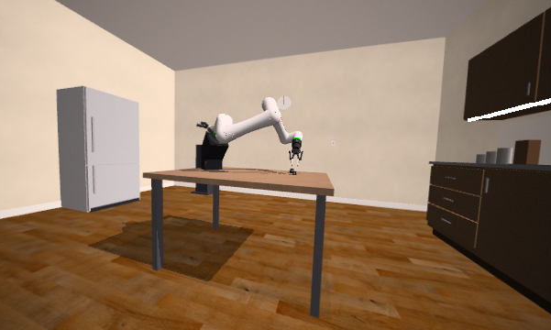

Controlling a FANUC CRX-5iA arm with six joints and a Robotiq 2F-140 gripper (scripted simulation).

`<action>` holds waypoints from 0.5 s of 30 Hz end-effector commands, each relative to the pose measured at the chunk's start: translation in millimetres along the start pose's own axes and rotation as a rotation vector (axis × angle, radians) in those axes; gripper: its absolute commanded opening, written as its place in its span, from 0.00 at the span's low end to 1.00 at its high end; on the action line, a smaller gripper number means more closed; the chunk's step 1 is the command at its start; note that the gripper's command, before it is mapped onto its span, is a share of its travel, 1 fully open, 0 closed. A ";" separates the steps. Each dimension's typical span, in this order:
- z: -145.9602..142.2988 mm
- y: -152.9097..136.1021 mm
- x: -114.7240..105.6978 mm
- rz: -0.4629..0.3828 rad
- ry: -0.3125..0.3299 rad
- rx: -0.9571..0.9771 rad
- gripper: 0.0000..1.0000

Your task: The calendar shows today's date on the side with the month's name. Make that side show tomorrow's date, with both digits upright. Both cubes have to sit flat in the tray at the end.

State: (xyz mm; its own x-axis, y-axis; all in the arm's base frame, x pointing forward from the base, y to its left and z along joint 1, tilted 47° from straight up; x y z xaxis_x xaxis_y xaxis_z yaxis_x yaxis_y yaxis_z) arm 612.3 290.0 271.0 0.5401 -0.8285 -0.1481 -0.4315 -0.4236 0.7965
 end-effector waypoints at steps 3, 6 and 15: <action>-0.1 -1.4 1.2 0.000 0.000 0.000 0.35; 0.0 -3.1 2.9 0.000 0.000 0.000 0.35; 0.2 -9.4 9.3 0.000 0.000 0.000 0.35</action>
State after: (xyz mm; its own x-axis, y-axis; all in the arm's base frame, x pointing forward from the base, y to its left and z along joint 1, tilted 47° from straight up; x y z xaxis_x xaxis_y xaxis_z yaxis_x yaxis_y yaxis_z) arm 619.5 286.7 263.6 0.5400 -0.8285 -0.1481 -0.4315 -0.4236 0.7965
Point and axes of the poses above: the point where the finger pads meet when closed, its own x axis out along the fingers, its own z axis across the jaws, y = z × x, the point moved 7 cm from there along -x, back along the fingers, and after that the axes turned 2 degrees about x, right-handed, at the moved point
